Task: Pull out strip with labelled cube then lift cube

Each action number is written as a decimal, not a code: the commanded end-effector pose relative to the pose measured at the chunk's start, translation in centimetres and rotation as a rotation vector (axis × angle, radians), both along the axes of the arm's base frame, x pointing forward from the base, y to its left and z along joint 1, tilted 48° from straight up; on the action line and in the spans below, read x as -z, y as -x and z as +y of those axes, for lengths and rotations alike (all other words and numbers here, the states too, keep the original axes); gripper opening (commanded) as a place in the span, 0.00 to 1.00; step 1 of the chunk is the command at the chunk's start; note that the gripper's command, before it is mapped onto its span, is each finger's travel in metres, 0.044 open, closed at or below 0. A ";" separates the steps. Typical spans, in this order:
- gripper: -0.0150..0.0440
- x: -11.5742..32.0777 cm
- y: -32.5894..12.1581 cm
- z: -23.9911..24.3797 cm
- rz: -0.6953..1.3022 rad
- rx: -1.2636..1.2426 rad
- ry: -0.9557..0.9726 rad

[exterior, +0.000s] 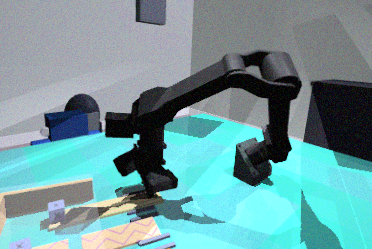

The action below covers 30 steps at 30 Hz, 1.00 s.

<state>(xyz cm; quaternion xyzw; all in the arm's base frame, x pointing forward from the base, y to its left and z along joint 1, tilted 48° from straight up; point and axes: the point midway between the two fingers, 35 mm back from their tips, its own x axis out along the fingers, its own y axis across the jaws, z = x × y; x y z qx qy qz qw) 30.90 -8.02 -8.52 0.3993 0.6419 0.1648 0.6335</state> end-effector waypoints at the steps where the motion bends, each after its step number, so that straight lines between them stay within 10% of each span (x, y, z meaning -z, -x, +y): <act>1: 0.25 0.2 1.1 0.8 0.019 -0.018 -0.006; 30: 0.25 -0.5 5.3 2.1 0.021 -0.018 -0.006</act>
